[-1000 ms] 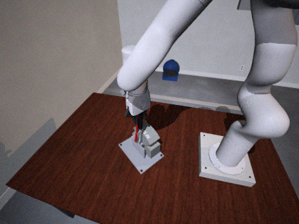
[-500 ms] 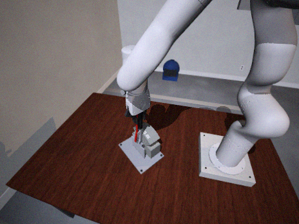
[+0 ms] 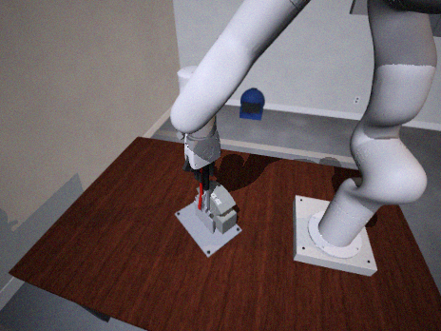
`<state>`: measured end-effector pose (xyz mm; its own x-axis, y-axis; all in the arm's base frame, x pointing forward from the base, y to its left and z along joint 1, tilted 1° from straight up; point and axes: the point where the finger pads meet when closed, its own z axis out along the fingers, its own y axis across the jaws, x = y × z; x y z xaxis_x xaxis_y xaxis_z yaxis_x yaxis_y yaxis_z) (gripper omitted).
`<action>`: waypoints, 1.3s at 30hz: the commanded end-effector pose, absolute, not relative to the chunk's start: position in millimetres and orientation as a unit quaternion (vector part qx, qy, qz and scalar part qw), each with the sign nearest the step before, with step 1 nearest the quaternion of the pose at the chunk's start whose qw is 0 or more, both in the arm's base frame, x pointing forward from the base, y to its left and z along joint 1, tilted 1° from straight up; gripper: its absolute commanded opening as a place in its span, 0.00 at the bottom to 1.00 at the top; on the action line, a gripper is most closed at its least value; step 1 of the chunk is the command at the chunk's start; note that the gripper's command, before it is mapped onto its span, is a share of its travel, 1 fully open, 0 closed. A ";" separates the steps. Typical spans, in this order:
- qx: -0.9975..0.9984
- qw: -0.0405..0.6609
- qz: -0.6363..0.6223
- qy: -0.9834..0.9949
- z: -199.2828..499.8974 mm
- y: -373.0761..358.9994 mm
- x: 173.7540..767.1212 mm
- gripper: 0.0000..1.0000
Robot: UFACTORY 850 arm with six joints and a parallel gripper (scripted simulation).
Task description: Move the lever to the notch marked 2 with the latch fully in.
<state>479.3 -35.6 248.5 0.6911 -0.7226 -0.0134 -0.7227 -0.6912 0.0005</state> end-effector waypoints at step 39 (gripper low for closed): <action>-0.920 0.003 0.005 0.393 247.0 -71.3 514.2 0.00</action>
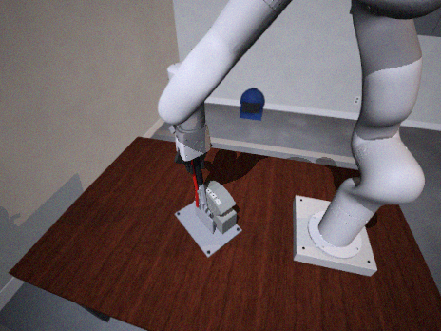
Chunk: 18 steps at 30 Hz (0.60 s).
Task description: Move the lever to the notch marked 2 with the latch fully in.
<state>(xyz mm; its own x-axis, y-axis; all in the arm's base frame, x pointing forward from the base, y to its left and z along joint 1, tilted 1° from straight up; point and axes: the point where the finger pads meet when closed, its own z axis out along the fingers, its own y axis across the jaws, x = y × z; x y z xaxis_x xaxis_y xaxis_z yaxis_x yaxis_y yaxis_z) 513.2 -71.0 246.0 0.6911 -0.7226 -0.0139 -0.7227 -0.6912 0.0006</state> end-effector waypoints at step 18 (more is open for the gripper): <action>-0.920 0.003 0.005 0.393 247.0 -71.3 514.2 0.99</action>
